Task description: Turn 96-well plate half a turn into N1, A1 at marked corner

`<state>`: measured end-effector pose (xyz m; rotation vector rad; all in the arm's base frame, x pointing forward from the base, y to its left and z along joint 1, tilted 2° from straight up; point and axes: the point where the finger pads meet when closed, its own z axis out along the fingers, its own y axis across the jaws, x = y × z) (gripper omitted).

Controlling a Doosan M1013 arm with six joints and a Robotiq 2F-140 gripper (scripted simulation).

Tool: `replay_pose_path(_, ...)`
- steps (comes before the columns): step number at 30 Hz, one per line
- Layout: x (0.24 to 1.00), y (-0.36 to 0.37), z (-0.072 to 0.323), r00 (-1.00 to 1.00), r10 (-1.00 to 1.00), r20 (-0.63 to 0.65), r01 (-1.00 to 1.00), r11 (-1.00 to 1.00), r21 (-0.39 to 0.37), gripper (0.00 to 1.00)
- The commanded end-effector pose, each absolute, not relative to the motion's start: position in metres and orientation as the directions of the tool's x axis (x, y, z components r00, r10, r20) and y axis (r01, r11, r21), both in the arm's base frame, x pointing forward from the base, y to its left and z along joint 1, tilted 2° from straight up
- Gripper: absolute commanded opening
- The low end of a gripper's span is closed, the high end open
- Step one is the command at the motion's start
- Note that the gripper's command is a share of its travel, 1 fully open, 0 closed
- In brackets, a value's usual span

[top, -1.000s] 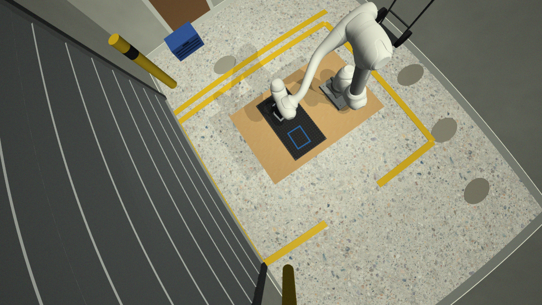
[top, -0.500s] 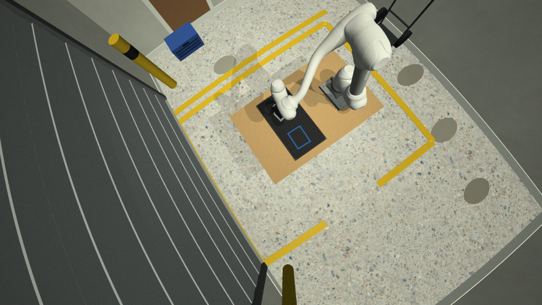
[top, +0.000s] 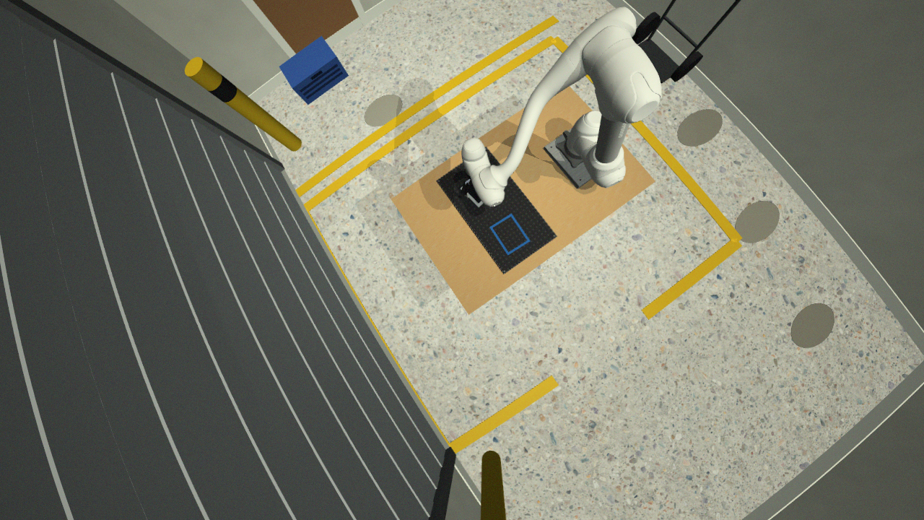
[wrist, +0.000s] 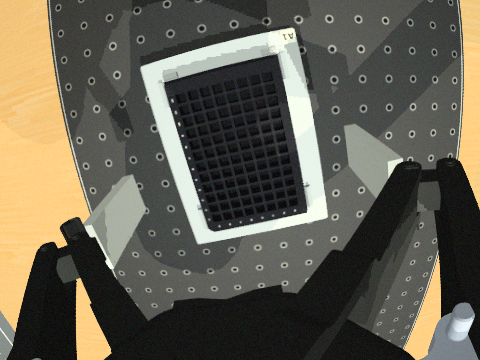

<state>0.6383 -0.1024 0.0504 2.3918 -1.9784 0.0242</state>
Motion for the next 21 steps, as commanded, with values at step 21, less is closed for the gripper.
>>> replay_pose_path(21, 0.638, -0.104, 0.02, 0.188, -0.982, 0.036, -0.982, -0.187, 0.019, 1.0)
